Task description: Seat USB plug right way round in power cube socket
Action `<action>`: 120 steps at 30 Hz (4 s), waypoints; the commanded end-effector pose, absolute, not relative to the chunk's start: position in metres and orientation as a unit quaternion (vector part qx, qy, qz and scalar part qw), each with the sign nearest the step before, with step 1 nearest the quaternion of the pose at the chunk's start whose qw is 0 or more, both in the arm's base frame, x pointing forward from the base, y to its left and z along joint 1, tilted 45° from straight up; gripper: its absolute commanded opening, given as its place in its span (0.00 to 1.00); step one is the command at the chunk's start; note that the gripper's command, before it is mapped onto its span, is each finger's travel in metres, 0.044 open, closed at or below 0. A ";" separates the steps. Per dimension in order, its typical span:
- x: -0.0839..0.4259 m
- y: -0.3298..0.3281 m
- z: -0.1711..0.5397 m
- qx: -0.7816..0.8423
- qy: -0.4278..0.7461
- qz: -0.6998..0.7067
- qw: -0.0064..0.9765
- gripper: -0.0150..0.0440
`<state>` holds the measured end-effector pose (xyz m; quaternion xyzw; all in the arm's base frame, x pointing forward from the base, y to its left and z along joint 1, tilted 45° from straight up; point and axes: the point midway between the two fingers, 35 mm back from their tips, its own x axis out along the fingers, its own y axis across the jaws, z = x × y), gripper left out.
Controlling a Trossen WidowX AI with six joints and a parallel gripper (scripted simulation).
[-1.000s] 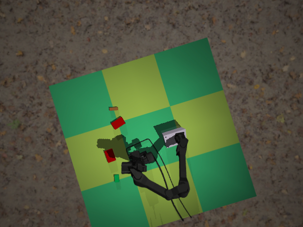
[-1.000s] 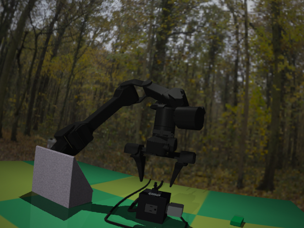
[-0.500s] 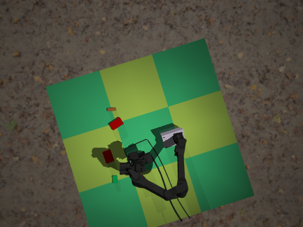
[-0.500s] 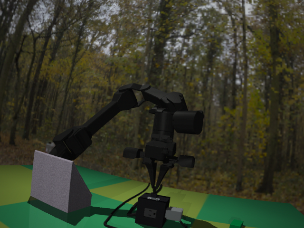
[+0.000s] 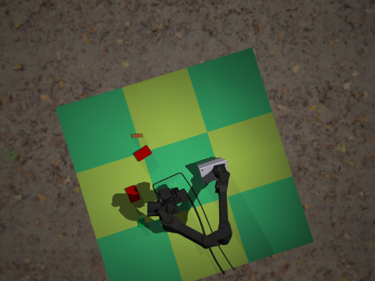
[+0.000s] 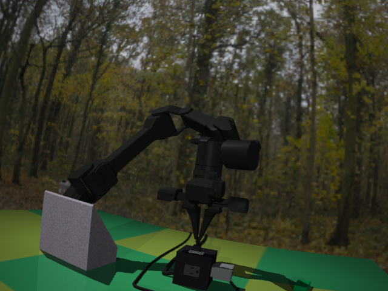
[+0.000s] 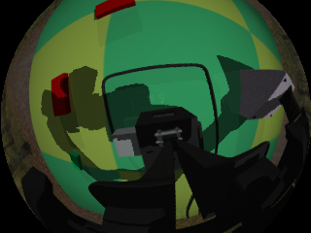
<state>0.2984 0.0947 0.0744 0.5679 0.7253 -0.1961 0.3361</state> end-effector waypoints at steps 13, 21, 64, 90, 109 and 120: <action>0.299 0.089 0.080 0.568 0.725 -0.196 0.336 0.25; 0.300 0.086 0.083 0.568 0.725 -0.196 0.336 0.25; 0.301 0.076 0.094 0.496 0.750 -0.057 0.435 0.25; 0.301 0.076 0.094 0.322 0.726 0.197 0.575 0.25; 0.301 0.076 0.094 0.171 0.655 0.369 0.637 0.25; 0.301 0.076 0.094 0.078 0.595 0.459 0.655 0.25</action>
